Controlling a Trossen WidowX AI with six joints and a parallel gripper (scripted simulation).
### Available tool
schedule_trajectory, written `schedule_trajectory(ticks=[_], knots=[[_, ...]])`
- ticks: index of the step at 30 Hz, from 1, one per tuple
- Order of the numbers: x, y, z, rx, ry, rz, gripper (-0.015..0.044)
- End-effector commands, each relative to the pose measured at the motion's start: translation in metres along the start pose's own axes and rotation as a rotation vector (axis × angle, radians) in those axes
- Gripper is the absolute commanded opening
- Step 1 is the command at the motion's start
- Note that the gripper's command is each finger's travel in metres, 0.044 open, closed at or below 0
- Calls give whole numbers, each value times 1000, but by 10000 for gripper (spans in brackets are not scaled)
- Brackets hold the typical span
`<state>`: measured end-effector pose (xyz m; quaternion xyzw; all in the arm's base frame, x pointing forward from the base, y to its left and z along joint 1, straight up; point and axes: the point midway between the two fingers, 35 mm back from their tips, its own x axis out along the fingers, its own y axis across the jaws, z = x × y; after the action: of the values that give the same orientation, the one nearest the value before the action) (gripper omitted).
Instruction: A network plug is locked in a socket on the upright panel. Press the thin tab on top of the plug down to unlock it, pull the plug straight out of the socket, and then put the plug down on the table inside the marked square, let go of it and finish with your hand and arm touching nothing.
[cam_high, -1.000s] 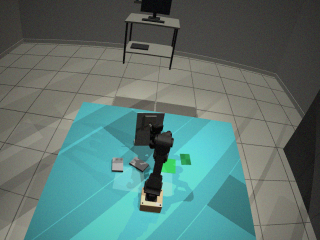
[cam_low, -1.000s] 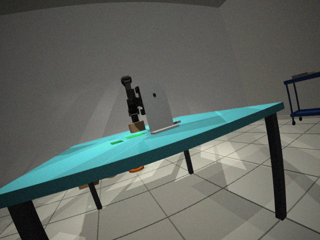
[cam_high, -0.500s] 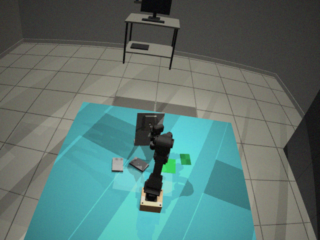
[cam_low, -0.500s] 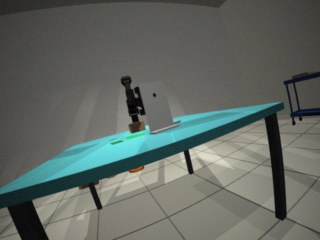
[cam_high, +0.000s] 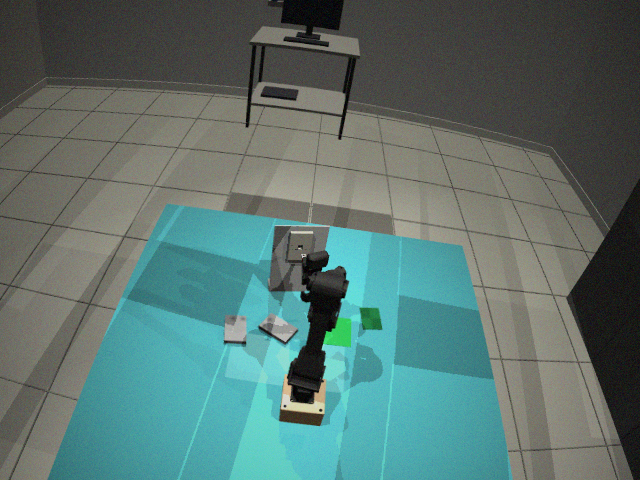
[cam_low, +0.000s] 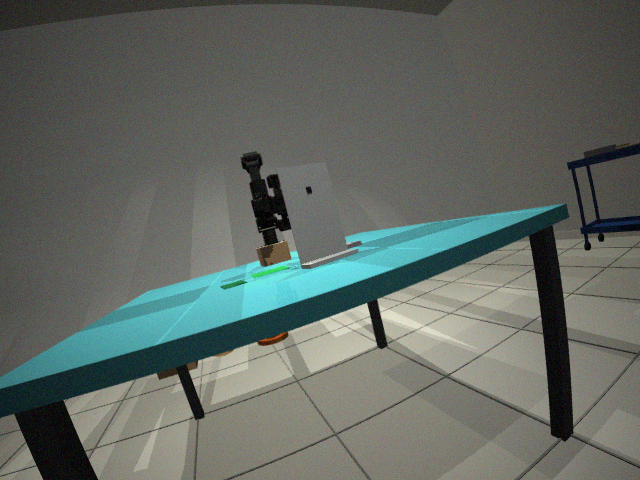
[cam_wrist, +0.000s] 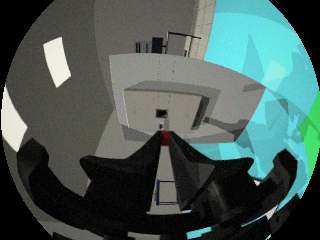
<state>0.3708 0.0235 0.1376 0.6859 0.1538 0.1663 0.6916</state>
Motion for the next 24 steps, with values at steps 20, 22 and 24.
schedule_trajectory(ticks=[20,22,24], knots=[[-17,0,-3,2,6,-1,0],[-19,0,-3,2,6,-1,0],[-20,0,-3,2,6,-1,0]])
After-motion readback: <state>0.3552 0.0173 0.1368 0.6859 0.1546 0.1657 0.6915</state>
